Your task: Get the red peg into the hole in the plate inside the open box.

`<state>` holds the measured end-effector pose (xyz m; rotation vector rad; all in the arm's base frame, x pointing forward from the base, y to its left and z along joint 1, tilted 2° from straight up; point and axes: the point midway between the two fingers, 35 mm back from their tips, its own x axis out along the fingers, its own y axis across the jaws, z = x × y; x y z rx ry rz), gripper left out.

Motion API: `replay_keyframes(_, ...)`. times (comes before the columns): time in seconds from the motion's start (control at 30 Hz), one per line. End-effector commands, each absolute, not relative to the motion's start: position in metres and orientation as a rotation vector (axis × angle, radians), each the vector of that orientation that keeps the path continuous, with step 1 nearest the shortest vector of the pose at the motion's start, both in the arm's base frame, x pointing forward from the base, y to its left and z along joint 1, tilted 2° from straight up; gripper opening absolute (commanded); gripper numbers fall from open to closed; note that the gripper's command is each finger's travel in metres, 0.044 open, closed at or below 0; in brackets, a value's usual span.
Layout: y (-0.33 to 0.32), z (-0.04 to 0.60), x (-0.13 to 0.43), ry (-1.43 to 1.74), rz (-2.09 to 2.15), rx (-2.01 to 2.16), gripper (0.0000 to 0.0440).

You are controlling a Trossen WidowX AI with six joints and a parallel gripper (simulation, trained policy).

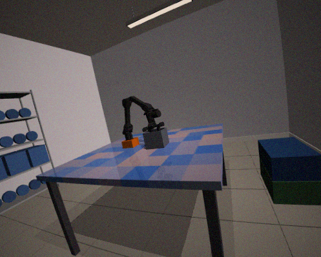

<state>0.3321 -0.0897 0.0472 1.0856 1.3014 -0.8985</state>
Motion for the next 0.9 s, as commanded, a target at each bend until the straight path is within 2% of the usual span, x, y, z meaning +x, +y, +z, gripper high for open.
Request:
replay_keyframes(0.0, -0.092, 0.050, 0.333, 1.332, -0.878, 1.126, 0.0188)
replay_keyframes(0.87, -0.117, 0.107, 0.357, 1.258, -0.726, 1.303, 0.0252)
